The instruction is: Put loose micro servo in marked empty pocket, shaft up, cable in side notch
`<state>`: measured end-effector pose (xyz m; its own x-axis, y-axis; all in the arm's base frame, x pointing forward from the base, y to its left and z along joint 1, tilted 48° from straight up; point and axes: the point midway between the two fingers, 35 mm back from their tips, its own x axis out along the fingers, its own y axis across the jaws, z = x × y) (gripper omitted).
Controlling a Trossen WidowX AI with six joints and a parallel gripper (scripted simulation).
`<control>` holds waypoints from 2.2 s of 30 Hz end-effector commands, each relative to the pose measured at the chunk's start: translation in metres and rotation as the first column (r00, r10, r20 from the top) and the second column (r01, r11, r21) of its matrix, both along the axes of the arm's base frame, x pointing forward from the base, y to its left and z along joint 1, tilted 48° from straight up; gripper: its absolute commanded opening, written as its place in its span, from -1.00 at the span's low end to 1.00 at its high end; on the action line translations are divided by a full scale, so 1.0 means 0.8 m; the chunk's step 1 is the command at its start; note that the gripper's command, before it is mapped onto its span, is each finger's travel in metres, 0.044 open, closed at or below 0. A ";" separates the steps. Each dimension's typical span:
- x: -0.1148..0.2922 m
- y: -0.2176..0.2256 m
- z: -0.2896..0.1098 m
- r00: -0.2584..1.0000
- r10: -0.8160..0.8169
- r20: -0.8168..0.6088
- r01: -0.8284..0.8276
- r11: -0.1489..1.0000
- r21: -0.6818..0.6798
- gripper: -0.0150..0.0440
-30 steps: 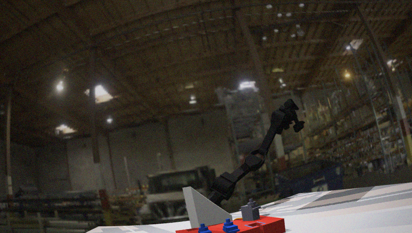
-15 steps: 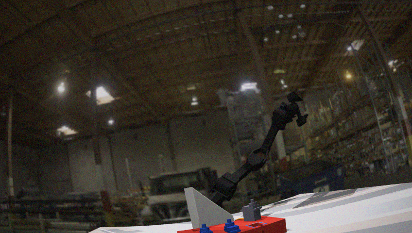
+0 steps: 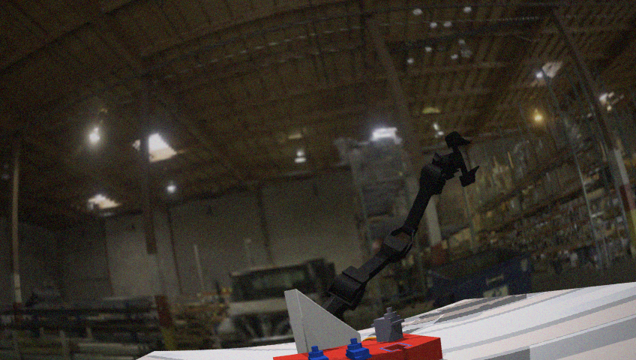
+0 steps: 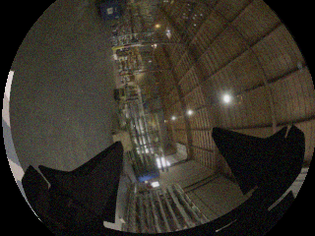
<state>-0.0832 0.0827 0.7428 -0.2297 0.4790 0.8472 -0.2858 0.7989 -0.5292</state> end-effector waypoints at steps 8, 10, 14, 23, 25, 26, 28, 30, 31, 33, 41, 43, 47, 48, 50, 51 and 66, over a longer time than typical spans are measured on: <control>0.083 -0.015 0.006 0.969 0.073 -0.236 -0.070 0.997 0.022 1.00; 0.103 -0.019 0.005 0.952 0.092 -0.291 -0.086 0.996 0.033 1.00; 0.142 -0.029 0.003 0.918 0.112 -0.379 -0.091 0.993 0.073 1.00; 0.189 -0.038 -0.004 0.855 0.174 -0.488 -0.131 0.984 0.121 1.00; 0.207 -0.040 -0.007 0.826 0.196 -0.528 -0.144 0.980 0.139 1.00; 0.217 -0.042 -0.010 0.808 0.206 -0.552 -0.149 0.978 0.147 1.00; 0.225 -0.042 -0.012 0.790 0.223 -0.570 -0.164 0.974 0.154 1.00; 0.228 -0.042 -0.013 0.784 0.230 -0.577 -0.168 0.973 0.160 1.00; 0.231 -0.043 -0.014 0.777 0.233 -0.585 -0.169 0.972 0.163 1.00; 0.242 -0.044 -0.018 0.759 0.235 -0.607 -0.166 0.972 0.169 1.00; 0.312 -0.052 -0.044 0.598 0.309 -0.739 -0.188 0.951 0.245 1.00; 0.331 -0.054 -0.053 0.546 0.330 -0.770 -0.191 0.944 0.269 1.00; 0.367 -0.057 -0.074 0.438 0.374 -0.818 -0.194 0.927 0.320 1.00; 0.375 -0.059 -0.079 0.414 0.380 -0.827 -0.188 0.925 0.331 1.00; 0.392 -0.061 -0.091 0.359 0.399 -0.844 -0.183 0.917 0.356 1.00; 0.400 -0.062 -0.097 0.330 0.410 -0.850 -0.180 0.912 0.369 1.00; 0.507 -0.073 -0.201 -0.100 0.555 -0.826 -0.073 0.824 0.562 1.00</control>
